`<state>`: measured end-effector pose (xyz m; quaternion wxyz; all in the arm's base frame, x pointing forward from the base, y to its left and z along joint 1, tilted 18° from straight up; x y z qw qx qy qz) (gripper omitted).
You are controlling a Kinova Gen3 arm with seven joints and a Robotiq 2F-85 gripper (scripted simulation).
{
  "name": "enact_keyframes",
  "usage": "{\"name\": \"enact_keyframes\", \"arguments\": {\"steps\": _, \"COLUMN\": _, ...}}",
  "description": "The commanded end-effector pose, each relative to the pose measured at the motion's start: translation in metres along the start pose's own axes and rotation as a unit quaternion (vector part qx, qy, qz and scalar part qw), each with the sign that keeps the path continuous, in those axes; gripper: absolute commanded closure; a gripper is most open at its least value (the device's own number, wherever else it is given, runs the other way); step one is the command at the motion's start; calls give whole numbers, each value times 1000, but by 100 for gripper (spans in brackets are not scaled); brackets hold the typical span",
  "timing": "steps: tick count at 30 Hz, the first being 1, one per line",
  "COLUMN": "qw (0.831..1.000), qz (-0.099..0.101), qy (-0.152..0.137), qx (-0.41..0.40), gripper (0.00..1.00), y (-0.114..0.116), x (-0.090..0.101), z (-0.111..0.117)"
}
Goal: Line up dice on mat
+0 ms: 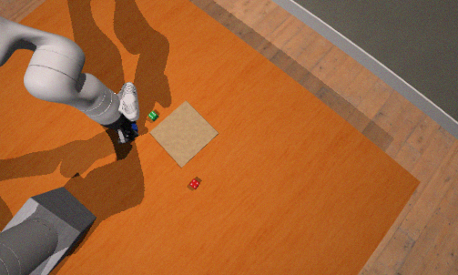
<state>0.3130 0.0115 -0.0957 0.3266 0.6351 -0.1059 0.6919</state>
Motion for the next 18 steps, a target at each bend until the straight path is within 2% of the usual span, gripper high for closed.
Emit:
{"name": "enact_keyframes", "arguments": {"steps": 1, "qw": 1000, "qz": 1, "qy": 0, "qx": 0, "gripper": 65, "y": 0, "x": 0, "z": 0}}
{"name": "enact_keyframes", "arguments": {"steps": 17, "qw": 1000, "qz": 1, "qy": 0, "qx": 0, "gripper": 65, "y": 0, "x": 0, "z": 0}}
{"name": "enact_keyframes", "arguments": {"steps": 18, "qw": 1000, "qz": 1, "qy": 0, "qx": 0, "gripper": 85, "y": 0, "x": 0, "z": 0}}
Point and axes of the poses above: the point where the finger pads meet when closed, its own x axis back along the fingers, its own y axis across the jaws, z = x × y, the point moved 4 cm from there along x, back along the fingers, and after that the axes turned 5 degrees about x, right-handed, at the moved point
